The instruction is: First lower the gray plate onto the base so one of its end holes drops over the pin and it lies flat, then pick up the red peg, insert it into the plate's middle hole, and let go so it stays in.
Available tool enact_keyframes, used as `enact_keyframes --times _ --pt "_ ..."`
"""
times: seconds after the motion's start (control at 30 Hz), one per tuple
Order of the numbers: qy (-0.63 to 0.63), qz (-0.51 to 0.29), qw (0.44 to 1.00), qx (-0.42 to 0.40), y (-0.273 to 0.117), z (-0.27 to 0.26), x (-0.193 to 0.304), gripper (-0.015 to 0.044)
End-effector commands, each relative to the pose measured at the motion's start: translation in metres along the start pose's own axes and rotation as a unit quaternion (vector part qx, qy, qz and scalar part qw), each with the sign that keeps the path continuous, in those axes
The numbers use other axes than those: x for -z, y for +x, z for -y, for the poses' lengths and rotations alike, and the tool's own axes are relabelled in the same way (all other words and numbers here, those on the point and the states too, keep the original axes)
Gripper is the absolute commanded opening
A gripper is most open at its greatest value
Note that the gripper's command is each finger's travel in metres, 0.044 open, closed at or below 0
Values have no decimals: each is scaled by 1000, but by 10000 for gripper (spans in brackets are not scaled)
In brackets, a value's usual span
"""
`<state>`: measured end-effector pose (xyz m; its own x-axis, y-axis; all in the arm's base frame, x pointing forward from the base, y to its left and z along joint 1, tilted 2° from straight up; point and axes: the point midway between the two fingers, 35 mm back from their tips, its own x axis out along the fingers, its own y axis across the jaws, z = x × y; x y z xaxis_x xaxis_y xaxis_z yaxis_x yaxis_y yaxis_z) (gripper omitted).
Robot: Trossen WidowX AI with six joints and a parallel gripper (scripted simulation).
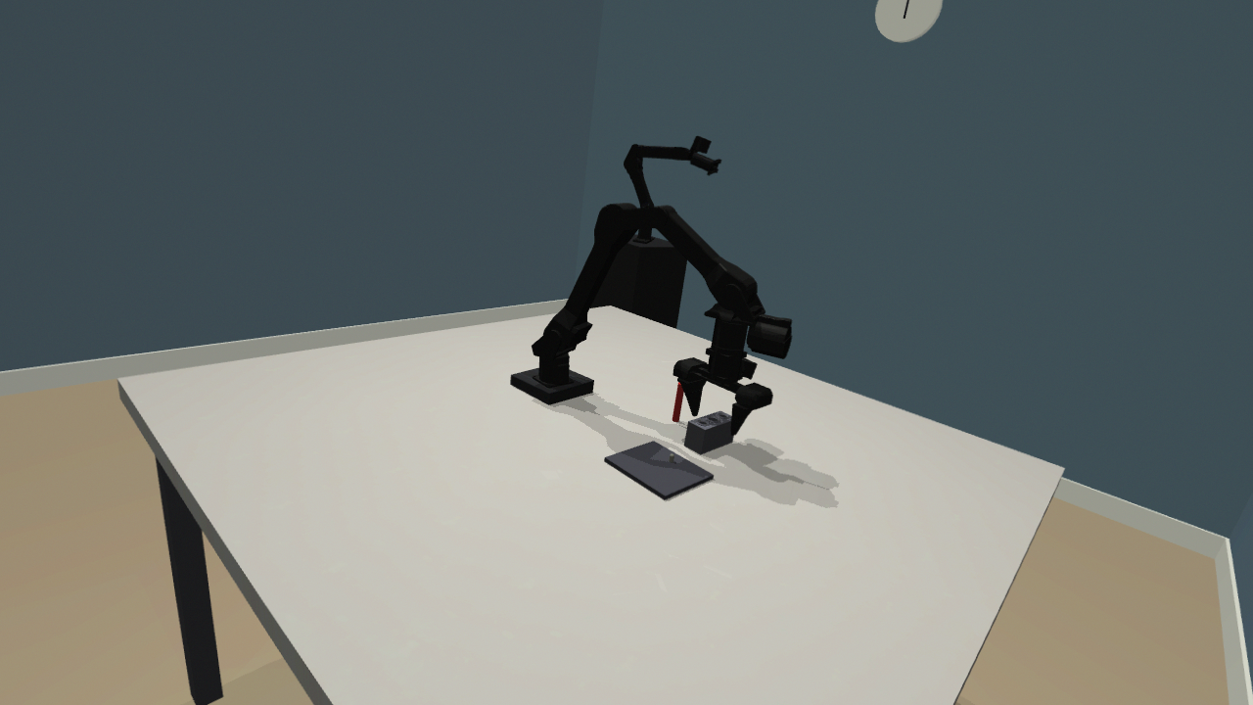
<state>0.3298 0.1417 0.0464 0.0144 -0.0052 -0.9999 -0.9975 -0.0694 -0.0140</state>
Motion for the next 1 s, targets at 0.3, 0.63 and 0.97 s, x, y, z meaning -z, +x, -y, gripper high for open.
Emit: enact_keyframes --times 0.3,0.63,0.97 --pt "-3 -4 1000 -5 25 -2 1 440" --pt "-3 -4 1000 -5 32 -3 2 335" --pt "-3 -4 1000 -5 32 -3 2 112"
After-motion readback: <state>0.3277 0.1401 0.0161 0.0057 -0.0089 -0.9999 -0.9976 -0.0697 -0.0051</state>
